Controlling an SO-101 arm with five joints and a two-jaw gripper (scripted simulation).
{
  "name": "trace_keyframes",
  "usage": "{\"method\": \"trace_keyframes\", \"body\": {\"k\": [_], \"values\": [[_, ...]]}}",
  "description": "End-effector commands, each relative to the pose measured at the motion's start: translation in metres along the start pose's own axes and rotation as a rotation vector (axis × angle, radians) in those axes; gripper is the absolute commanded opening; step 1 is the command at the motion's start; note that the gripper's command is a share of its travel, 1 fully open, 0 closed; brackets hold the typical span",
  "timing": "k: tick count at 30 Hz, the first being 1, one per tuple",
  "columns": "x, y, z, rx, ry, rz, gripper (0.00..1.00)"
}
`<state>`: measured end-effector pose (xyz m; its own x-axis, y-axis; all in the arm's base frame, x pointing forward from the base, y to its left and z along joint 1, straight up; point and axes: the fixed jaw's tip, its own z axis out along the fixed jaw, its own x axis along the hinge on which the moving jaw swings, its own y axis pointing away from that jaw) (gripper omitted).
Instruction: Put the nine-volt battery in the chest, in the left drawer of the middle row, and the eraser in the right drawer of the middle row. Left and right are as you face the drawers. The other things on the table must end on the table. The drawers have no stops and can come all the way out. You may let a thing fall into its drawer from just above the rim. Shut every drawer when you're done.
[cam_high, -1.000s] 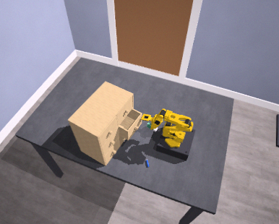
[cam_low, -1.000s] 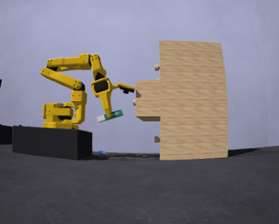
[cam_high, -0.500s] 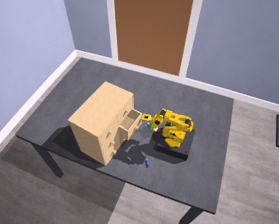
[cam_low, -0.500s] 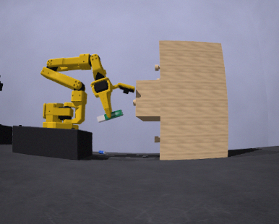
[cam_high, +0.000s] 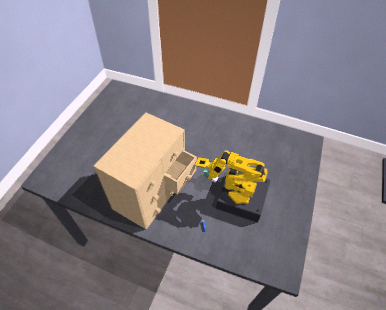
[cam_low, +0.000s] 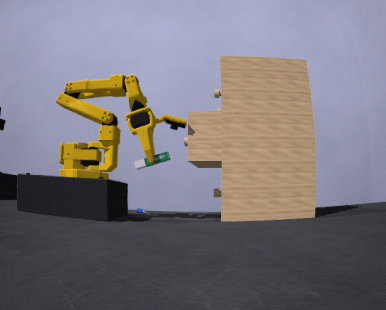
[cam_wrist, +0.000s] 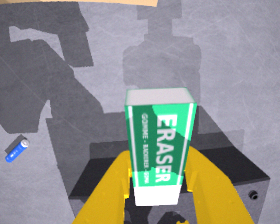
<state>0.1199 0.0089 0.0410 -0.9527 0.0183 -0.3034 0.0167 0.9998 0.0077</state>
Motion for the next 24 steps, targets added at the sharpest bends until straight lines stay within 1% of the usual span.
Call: {"method": "trace_keyframes", "body": {"k": [1, 15, 20, 24], "values": [[0.001, 0.001, -0.001, -0.004, 0.003, -0.008, 0.0], [0.001, 0.001, -0.001, -0.004, 0.003, -0.009, 0.0], [-0.008, 0.005, -0.02, -0.018, -0.124, -0.033, 0.0], [-0.012, 0.007, -0.036, -0.03, -0.225, -0.052, 0.0]]}}
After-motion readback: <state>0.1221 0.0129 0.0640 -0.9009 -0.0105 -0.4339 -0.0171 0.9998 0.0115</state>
